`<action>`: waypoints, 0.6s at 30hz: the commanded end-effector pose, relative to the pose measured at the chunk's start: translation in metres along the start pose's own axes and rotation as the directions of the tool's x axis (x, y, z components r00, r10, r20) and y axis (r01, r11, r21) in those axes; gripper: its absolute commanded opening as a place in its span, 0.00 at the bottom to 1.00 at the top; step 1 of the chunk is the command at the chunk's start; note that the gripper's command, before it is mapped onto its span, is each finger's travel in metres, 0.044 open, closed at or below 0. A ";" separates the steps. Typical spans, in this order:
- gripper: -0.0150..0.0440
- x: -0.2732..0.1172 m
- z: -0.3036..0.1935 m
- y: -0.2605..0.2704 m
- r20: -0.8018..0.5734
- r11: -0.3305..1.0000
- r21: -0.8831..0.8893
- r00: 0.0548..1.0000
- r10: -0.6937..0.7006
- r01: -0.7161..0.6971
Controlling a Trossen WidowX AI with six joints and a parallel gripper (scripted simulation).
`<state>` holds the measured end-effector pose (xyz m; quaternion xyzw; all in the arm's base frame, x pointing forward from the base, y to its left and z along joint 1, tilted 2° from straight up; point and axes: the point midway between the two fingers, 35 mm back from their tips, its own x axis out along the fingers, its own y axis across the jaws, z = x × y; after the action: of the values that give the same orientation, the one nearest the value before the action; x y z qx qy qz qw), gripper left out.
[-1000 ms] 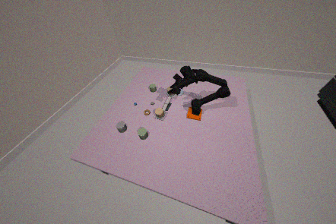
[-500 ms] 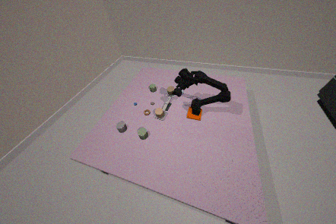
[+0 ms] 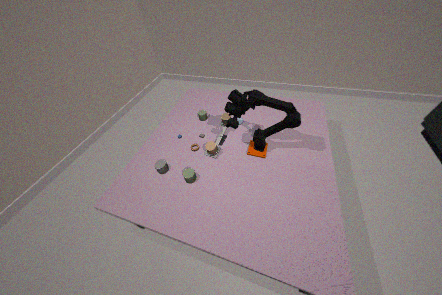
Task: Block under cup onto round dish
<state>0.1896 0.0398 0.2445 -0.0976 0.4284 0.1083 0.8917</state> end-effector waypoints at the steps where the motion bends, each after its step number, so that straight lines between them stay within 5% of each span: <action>1: 1.00 0.009 0.010 0.007 -0.059 0.991 -0.125 0.998 0.033 -0.040; 18: 1.00 0.058 0.039 0.042 -0.286 0.804 -0.536 0.951 0.114 -0.258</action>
<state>0.2344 0.0866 0.2252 -0.2963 0.4846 0.2726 0.7766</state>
